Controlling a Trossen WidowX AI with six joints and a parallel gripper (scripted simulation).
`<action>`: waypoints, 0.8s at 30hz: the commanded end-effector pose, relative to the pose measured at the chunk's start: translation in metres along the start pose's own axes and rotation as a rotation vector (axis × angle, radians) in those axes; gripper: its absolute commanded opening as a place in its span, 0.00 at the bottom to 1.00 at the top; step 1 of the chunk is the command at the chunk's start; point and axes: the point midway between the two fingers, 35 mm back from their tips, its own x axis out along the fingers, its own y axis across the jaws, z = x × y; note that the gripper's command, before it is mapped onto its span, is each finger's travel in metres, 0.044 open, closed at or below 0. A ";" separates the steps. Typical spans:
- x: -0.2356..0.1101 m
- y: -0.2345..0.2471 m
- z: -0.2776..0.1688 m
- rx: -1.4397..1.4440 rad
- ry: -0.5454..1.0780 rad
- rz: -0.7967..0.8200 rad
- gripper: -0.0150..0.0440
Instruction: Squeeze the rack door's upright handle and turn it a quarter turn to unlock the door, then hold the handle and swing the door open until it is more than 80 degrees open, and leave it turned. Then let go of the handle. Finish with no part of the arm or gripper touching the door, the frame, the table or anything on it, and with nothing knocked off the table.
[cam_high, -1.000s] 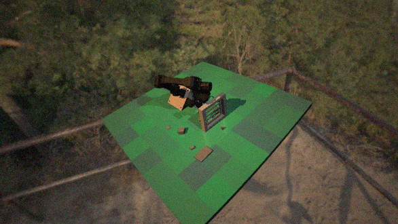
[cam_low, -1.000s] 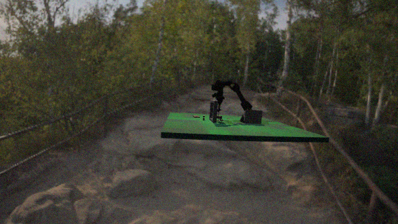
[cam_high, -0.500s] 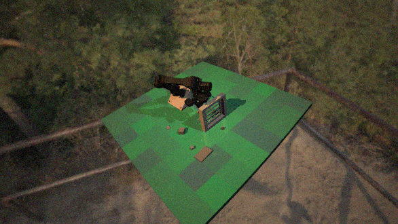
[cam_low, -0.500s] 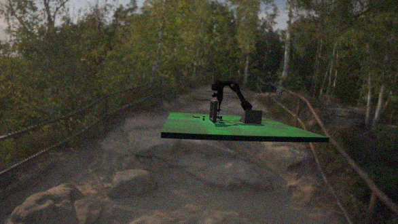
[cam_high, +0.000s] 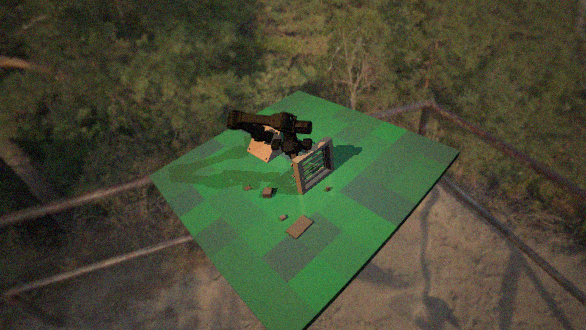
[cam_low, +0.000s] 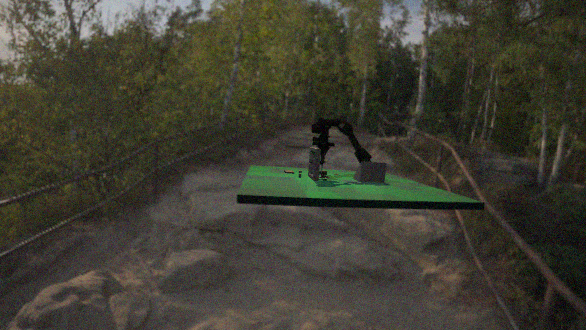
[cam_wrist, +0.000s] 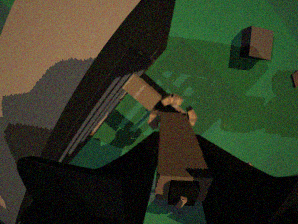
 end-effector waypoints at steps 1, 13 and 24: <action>0.001 0.000 0.000 0.205 0.001 -0.003 0.28; 0.001 0.000 0.000 0.796 0.000 -0.003 0.28; 0.001 0.000 0.000 1.017 -0.001 -0.003 0.28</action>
